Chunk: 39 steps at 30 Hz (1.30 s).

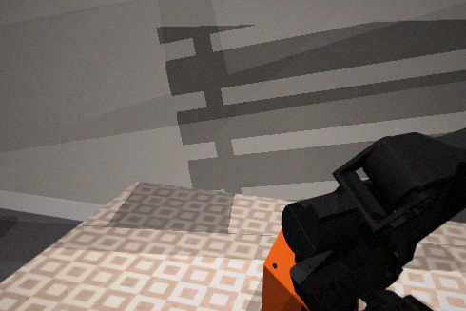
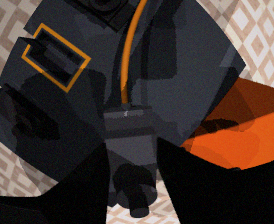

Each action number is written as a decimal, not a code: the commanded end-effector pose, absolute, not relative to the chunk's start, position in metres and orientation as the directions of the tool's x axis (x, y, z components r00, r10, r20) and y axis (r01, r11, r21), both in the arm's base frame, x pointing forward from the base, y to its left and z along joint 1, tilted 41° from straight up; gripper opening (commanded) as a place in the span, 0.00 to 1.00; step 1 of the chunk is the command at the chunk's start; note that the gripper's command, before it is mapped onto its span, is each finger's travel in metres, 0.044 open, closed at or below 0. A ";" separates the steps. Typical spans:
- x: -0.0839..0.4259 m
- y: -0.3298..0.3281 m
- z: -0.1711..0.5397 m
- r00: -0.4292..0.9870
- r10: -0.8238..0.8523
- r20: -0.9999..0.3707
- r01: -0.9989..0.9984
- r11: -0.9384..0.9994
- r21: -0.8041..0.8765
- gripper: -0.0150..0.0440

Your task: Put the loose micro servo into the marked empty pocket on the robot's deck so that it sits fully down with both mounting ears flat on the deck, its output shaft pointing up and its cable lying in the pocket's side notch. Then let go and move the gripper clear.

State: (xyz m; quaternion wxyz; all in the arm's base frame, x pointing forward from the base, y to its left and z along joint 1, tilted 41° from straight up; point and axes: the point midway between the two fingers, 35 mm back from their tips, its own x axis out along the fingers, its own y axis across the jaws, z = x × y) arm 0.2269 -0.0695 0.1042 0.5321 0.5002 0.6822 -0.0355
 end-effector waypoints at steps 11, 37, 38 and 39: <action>0.228 -0.070 0.106 0.073 0.645 -0.761 0.313 0.710 0.631 0.25; 0.261 -0.071 0.108 0.075 0.644 -0.761 -0.011 0.764 0.646 0.25; 0.265 -0.071 0.109 0.075 0.644 -0.761 -0.011 0.764 0.645 0.25; 0.269 -0.072 0.109 0.076 0.644 -0.761 -0.011 0.764 0.645 0.25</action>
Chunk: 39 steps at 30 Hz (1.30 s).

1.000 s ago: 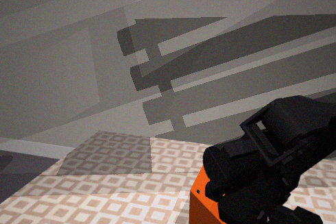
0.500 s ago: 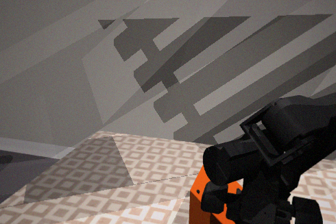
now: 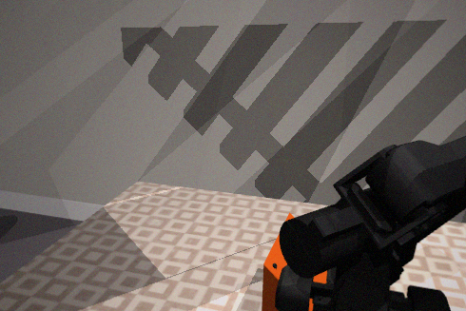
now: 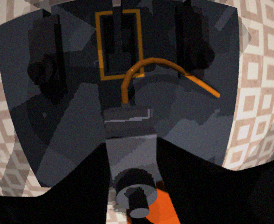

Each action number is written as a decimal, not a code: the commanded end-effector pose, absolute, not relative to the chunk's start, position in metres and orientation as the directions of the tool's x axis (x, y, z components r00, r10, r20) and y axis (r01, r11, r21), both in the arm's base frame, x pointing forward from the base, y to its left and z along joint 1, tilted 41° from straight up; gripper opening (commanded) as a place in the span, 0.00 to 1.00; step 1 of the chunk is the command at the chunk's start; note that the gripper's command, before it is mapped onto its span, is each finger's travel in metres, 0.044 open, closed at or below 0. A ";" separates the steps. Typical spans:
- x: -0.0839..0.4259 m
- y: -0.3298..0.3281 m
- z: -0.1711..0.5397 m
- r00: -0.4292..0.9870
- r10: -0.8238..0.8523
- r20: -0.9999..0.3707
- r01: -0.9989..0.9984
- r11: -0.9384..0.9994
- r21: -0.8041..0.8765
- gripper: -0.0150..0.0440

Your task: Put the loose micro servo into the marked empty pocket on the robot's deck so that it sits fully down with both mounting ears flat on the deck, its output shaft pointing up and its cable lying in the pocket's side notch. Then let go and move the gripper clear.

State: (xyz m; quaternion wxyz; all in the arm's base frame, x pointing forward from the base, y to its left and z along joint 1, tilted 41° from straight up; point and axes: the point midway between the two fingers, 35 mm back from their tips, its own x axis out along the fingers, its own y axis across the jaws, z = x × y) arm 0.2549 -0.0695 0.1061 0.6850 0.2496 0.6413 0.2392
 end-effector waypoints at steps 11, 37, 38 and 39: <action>0.311 -0.073 0.113 0.078 0.644 -0.761 -0.013 0.764 0.645 0.25; 0.340 -0.061 0.100 0.080 0.645 -0.760 -0.015 0.763 0.646 0.25; 0.340 -0.061 0.100 0.080 0.645 -0.760 -0.015 0.763 0.646 0.25; 0.340 -0.061 0.100 0.080 0.645 -0.760 -0.015 0.763 0.646 0.25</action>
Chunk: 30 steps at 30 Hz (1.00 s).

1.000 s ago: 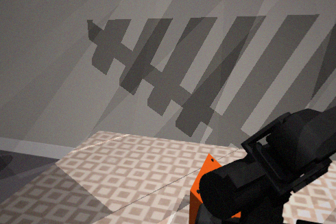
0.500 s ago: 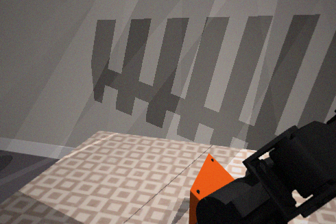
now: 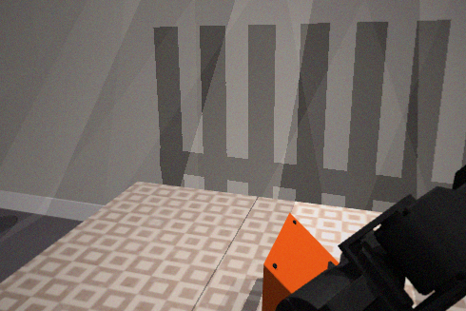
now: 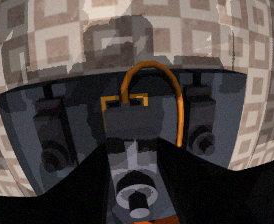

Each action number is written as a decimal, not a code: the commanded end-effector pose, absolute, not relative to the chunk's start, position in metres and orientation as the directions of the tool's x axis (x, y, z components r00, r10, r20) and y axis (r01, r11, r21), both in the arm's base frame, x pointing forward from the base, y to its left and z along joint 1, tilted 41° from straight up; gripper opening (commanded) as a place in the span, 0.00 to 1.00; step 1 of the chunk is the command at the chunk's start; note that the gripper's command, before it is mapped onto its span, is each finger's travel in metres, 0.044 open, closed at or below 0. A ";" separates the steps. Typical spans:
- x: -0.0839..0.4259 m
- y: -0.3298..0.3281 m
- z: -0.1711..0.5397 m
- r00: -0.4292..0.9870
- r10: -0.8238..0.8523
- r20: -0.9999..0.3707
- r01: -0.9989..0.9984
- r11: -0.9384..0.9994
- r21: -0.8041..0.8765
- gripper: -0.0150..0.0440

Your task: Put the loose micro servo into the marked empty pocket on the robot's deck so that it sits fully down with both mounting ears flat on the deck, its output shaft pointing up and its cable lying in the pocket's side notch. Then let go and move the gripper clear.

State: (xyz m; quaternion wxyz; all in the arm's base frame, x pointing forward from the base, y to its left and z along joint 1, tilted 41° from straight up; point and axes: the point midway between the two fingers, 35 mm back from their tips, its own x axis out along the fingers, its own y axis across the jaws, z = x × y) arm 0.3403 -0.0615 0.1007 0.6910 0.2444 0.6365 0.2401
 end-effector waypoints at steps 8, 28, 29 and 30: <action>0.340 -0.061 0.100 0.080 0.645 -0.760 -0.015 0.763 0.646 0.25; 0.342 -0.049 0.086 0.080 0.645 -0.760 -0.016 0.763 0.646 0.25; 0.342 -0.048 0.086 0.080 0.645 -0.760 -0.016 0.763 0.646 0.25; 0.342 -0.048 0.085 0.080 0.645 -0.760 -0.016 0.763 0.646 0.25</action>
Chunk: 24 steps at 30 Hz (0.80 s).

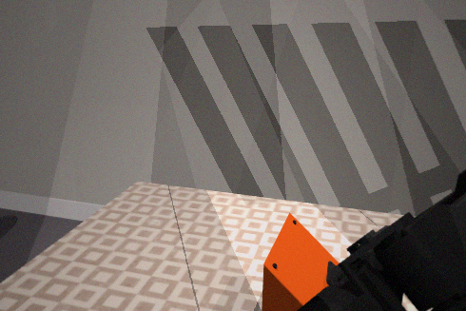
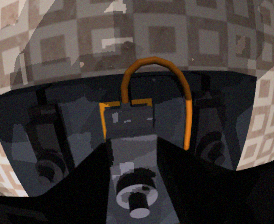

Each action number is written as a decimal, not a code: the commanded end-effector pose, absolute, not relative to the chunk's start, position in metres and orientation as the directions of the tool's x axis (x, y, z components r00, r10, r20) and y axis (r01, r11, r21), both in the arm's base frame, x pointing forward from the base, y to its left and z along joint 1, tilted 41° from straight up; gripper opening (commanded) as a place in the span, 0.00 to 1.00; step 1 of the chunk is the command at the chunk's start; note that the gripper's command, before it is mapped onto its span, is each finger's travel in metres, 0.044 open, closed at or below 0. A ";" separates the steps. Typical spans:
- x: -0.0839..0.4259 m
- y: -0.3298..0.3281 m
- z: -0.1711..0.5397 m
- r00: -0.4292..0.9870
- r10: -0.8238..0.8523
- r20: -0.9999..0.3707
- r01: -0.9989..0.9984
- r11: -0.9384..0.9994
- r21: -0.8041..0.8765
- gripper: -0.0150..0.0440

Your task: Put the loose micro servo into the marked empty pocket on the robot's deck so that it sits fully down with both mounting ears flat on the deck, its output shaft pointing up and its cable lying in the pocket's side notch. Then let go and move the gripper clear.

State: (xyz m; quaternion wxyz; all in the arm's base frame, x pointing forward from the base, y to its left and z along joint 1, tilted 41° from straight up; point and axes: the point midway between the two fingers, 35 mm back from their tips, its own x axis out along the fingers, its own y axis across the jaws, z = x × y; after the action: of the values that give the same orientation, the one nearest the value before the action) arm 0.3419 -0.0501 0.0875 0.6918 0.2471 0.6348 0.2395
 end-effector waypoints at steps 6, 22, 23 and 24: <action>0.342 -0.045 0.081 0.080 0.645 -0.760 -0.016 0.763 0.647 0.25; 0.344 -0.034 0.069 0.081 0.646 -0.759 -0.016 0.762 0.647 0.25; 0.344 -0.033 0.068 0.081 0.646 -0.759 -0.016 0.762 0.647 0.25; 0.344 -0.033 0.067 0.081 0.646 -0.759 -0.016 0.762 0.647 0.25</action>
State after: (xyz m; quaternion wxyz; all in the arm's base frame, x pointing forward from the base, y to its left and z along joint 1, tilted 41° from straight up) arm 0.3440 -0.0346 0.0696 0.6921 0.2450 0.6351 0.2402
